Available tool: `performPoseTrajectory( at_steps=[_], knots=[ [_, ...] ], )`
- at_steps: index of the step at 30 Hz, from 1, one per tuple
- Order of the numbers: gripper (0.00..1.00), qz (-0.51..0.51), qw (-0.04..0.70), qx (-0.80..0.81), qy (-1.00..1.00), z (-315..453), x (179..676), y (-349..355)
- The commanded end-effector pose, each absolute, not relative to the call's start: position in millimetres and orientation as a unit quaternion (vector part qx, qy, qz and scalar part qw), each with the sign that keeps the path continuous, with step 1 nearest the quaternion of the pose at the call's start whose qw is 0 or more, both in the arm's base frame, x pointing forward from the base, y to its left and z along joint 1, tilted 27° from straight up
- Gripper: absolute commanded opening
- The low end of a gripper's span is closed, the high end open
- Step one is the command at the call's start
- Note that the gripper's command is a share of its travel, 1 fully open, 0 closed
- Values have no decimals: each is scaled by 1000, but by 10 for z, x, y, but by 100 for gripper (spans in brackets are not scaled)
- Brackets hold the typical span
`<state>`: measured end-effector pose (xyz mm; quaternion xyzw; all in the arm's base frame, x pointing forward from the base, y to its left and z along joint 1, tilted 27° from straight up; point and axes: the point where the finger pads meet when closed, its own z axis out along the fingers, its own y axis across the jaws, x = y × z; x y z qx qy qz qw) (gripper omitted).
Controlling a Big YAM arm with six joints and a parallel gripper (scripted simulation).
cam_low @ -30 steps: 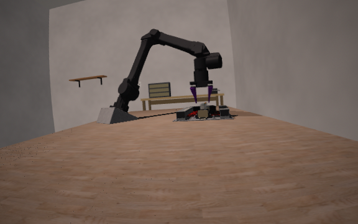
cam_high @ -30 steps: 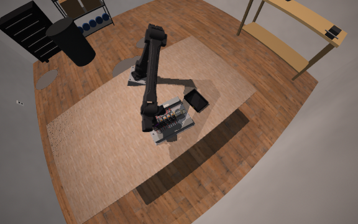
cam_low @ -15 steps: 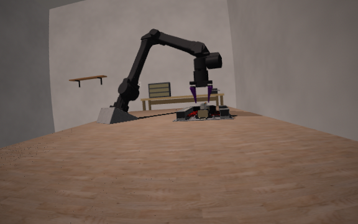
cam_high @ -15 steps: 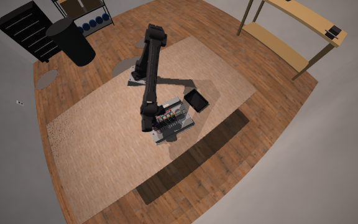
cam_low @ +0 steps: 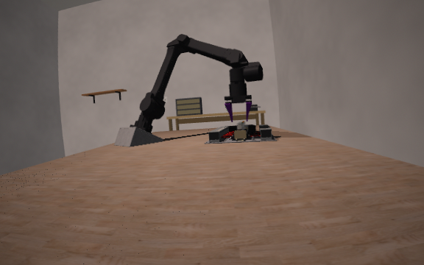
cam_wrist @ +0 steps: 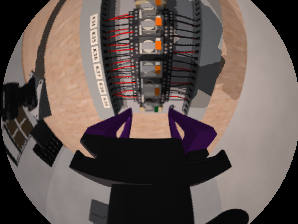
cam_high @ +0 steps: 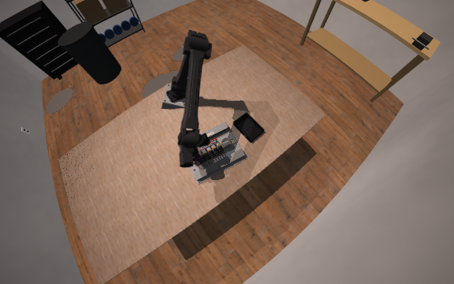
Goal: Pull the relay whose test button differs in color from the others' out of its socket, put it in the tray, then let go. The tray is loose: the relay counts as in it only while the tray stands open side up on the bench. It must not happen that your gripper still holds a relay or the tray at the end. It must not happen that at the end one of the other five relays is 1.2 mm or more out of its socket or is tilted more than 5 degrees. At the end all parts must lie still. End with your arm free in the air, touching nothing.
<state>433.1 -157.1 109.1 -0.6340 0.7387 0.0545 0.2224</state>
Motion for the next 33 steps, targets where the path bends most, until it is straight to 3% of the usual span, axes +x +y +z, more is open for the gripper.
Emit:
performPoseTrajectory(
  at_steps=[1, 33],
  knots=[
    [59, 21, 234, -637, 734, 1380, 4487, -1688],
    [59, 27, 233, -637, 734, 1363, 4498, -1663]
  ],
)
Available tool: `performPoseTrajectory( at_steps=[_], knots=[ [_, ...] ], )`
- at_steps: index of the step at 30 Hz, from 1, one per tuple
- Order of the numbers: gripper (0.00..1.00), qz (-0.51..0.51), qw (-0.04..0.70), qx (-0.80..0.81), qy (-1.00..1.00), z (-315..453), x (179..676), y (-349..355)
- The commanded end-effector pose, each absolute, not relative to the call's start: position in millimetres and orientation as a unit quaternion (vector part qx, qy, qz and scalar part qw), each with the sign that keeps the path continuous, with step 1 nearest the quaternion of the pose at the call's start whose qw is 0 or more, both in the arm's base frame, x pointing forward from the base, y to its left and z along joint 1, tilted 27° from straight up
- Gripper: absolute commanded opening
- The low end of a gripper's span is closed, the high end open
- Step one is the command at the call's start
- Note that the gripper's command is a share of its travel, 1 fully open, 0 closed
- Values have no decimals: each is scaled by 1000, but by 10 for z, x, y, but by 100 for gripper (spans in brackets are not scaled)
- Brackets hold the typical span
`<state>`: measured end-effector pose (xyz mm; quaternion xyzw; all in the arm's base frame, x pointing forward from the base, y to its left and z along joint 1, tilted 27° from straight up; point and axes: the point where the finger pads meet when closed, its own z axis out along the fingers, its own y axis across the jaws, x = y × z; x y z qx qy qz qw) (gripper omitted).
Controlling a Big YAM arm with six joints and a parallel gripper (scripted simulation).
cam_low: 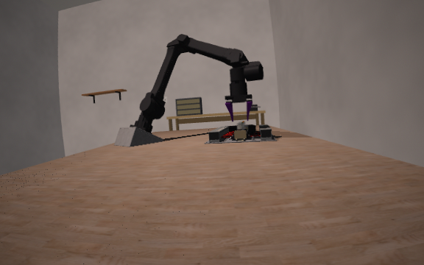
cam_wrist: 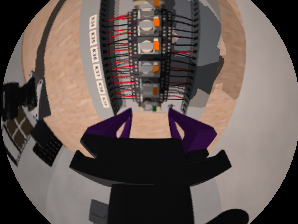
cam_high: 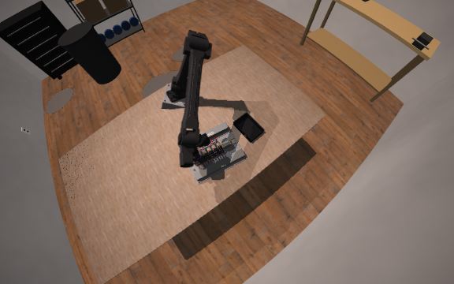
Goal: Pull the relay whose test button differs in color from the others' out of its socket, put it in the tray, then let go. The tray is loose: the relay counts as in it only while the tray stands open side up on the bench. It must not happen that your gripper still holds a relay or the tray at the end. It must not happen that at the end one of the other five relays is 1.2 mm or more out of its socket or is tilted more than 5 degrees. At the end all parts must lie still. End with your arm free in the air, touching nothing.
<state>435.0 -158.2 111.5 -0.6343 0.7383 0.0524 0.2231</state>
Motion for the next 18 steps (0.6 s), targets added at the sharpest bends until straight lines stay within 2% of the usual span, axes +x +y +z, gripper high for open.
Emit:
performPoseTrajectory(
  at_steps=[1, 18],
  knots=[
    [59, 28, 232, -637, 735, 1354, 4493, -1659],
    [59, 33, 230, -636, 735, 1309, 4462, -1637]
  ],
)
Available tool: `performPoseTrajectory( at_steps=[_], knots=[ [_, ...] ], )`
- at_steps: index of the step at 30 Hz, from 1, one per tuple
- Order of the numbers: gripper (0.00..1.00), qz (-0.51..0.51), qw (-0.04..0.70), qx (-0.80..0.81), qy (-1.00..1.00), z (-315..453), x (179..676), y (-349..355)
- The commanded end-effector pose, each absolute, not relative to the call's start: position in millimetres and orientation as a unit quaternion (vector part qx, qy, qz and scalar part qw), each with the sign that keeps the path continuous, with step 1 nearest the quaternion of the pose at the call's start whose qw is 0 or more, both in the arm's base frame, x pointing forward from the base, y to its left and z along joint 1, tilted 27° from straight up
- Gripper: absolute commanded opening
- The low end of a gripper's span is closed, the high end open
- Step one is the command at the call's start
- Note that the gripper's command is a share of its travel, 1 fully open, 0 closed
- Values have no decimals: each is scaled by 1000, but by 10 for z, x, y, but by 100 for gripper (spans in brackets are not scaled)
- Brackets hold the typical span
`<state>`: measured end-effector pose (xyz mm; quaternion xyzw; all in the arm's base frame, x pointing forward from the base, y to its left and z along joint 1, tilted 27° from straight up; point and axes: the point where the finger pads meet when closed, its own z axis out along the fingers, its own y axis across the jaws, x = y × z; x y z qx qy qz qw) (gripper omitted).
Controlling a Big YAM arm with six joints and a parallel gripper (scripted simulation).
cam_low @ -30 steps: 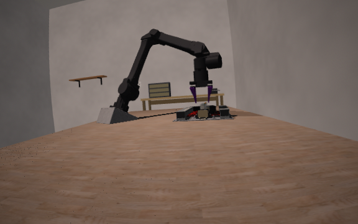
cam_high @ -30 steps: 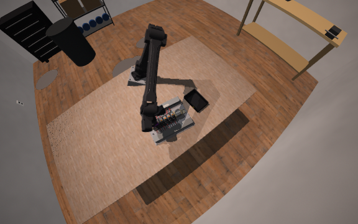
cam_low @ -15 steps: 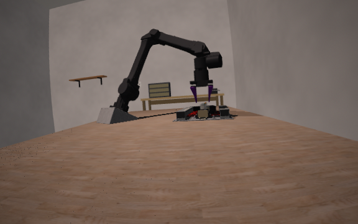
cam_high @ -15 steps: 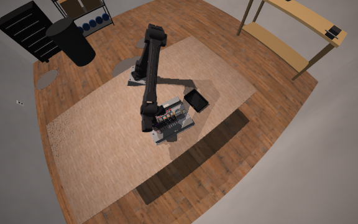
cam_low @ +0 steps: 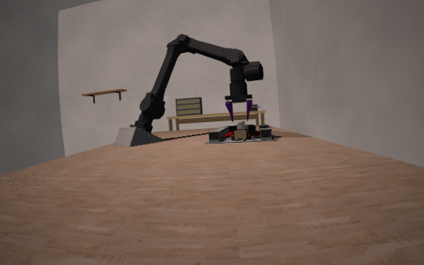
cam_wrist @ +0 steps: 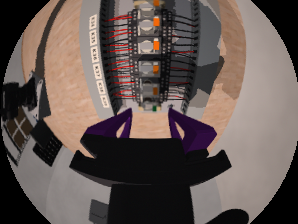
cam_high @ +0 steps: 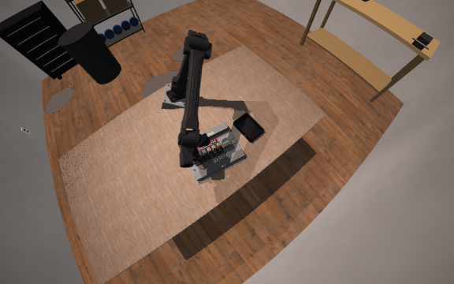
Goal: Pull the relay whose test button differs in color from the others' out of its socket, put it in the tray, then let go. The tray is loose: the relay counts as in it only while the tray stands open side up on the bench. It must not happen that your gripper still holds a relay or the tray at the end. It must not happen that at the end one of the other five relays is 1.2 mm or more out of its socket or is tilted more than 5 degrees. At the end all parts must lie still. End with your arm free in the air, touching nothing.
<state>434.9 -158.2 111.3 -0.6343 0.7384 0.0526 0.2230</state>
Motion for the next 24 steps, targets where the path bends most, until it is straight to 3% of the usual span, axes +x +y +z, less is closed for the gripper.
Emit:
performPoseTrajectory(
  at_steps=[1, 24],
  knots=[
    [59, 33, 230, -636, 735, 1309, 4462, -1637],
    [59, 37, 229, -636, 736, 1252, 4420, -1598]
  ],
)
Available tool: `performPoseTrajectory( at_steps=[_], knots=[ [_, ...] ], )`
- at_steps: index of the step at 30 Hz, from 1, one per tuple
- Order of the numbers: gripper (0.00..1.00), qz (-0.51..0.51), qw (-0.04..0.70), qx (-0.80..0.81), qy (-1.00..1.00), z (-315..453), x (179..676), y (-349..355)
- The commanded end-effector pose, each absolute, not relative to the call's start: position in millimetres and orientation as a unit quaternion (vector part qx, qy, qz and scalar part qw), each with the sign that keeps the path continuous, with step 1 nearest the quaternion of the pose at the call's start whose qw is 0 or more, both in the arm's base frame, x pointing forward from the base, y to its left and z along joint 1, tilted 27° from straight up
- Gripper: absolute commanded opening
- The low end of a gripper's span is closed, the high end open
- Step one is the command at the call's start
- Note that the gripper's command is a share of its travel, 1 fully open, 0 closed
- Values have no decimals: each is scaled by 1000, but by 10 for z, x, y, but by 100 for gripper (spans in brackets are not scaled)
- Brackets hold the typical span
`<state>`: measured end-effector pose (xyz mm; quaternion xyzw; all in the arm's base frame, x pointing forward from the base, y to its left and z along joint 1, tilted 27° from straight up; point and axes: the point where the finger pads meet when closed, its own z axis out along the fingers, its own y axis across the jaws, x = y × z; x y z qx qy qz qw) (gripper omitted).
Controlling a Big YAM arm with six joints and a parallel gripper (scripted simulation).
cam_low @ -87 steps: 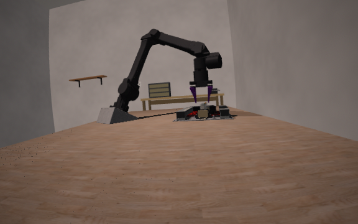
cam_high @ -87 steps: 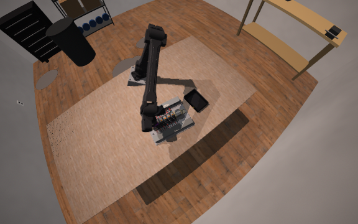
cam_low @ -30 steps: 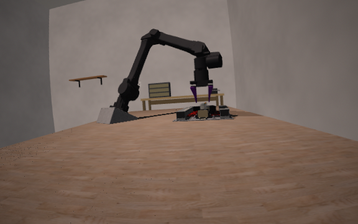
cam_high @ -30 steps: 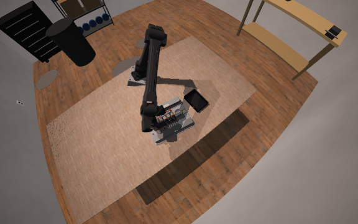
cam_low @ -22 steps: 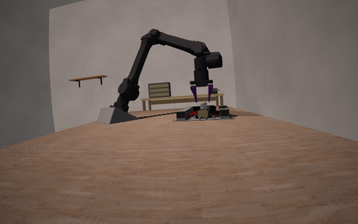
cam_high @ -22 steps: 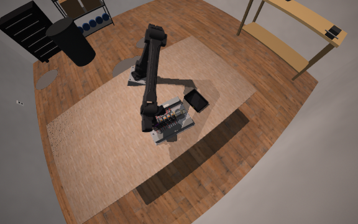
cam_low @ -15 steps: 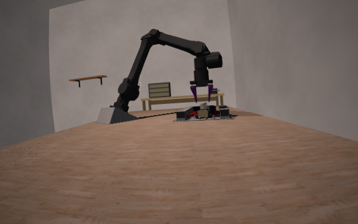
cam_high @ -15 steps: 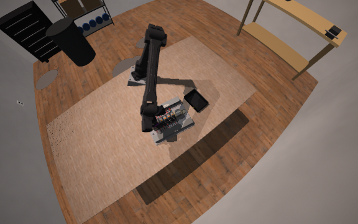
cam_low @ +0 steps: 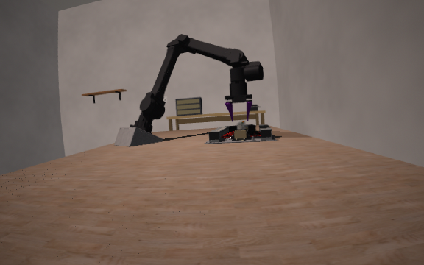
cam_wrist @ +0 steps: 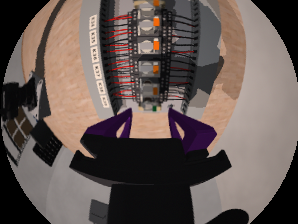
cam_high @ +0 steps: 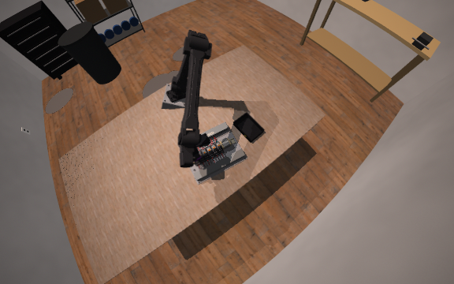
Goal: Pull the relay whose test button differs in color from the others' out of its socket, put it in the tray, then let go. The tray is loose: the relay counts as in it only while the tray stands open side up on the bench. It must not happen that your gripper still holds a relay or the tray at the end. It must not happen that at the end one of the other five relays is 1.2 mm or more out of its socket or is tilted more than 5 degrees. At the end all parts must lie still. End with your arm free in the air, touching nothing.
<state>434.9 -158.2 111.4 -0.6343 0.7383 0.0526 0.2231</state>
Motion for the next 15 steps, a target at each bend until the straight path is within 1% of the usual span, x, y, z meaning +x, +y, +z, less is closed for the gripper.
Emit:
performPoseTrajectory(
  at_steps=[1, 15],
  knots=[
    [59, 37, 229, -636, 736, 1244, 4414, -1592],
    [59, 40, 228, -635, 737, 1213, 4383, -1570]
  ],
)
